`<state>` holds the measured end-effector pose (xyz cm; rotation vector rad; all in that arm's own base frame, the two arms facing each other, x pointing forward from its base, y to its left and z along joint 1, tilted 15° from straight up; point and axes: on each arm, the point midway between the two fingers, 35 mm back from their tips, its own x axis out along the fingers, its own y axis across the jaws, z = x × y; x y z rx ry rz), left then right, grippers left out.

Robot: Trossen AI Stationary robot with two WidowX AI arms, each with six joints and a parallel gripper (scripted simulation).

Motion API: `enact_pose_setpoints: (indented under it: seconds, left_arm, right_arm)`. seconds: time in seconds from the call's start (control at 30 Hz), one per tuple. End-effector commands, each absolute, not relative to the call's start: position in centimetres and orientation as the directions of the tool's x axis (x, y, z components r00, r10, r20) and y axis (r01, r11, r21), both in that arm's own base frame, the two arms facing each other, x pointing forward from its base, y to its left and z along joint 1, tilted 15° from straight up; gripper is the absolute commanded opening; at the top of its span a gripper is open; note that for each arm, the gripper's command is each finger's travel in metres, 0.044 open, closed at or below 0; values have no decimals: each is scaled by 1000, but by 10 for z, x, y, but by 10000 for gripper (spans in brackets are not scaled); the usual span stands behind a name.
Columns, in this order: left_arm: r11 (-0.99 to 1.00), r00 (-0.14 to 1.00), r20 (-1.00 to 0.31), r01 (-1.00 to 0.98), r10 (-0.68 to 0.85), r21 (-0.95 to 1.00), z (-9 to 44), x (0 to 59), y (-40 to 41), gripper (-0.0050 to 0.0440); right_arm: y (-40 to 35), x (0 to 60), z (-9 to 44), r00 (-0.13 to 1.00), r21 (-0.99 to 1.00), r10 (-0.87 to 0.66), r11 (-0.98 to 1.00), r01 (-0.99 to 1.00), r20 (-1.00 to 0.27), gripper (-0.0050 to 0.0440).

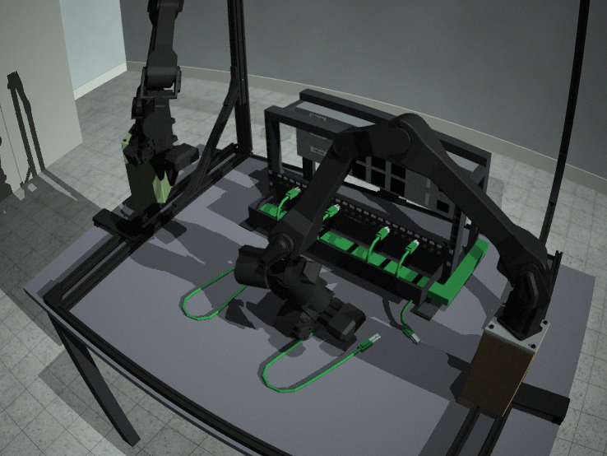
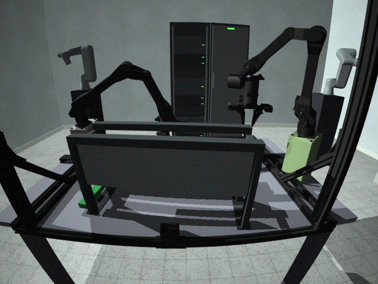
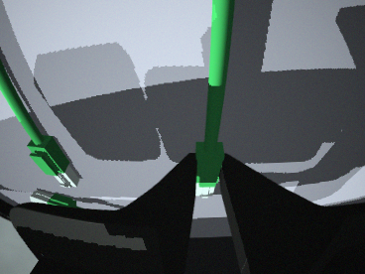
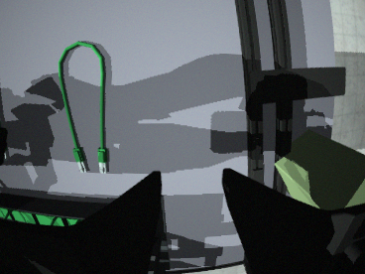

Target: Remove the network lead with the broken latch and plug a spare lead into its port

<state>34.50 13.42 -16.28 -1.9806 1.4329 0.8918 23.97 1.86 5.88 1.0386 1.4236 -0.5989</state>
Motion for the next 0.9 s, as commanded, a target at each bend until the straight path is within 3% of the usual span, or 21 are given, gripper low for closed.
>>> enact_pose_setpoints:
  seconds: [0.0, 0.5, 0.53, 0.87]
  left_arm:
    - [-295, 218, -768, -955, -603, -40, -163, 345, 134, 0]
    - [-295, 218, -768, -955, -603, -40, -163, 345, 134, 0]
    - [-295, 218, -768, -955, -603, -40, -163, 345, 134, 54]
    - [-295, 218, -768, -955, -603, -40, -163, 345, 134, 54]
  right_arm:
    - [19, 240, 59, 114, 218, 241, 466, 857, -964, 176]
    - [19, 240, 59, 114, 218, 241, 466, 857, -964, 176]
    - [19, 240, 59, 114, 218, 241, 466, 857, -964, 176]
    - [19, 240, 59, 114, 218, 241, 466, 857, -964, 176]
